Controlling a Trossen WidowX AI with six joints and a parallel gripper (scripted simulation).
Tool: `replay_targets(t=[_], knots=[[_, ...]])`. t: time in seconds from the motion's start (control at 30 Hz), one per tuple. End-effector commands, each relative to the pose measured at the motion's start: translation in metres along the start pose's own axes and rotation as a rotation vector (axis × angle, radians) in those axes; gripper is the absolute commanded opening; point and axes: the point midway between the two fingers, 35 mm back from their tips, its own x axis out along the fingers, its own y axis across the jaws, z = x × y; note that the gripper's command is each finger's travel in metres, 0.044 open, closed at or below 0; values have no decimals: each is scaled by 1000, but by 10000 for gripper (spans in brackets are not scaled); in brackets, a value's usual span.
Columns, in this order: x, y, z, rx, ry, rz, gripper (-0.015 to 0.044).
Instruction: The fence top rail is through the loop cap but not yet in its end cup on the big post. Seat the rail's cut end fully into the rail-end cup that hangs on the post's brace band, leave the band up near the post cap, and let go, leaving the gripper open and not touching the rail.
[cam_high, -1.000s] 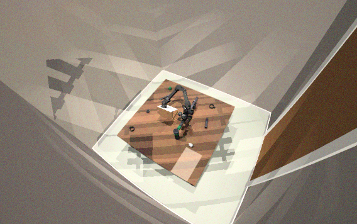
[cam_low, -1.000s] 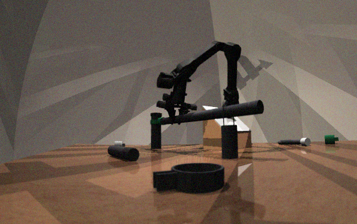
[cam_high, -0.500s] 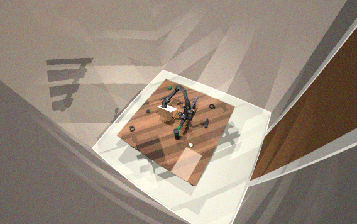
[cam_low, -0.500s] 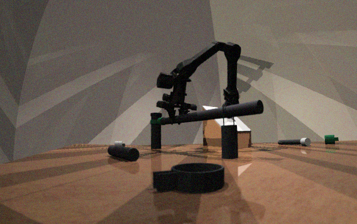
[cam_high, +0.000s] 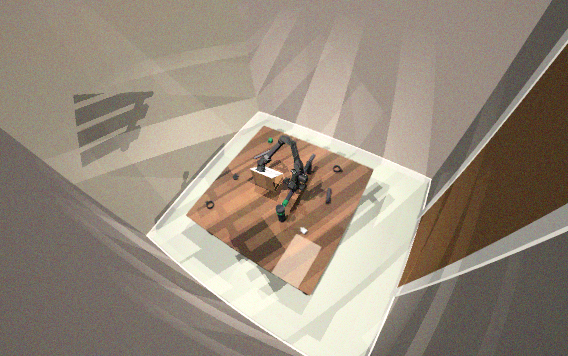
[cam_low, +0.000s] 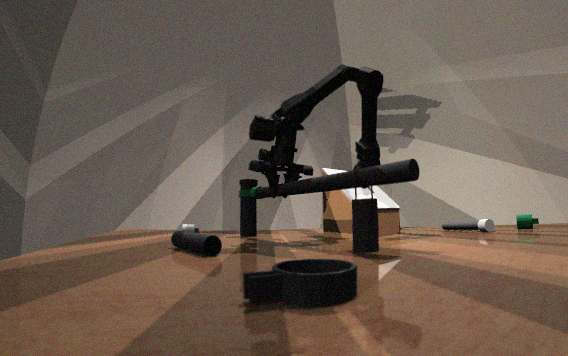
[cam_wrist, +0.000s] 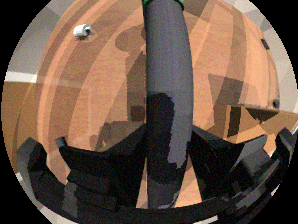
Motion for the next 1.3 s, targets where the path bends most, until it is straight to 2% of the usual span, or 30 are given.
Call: replay_targets(t=[0.0,1.27], knots=[[0,0,2,0,-1,1,0],[2,1,21,0,-3,1,0]])
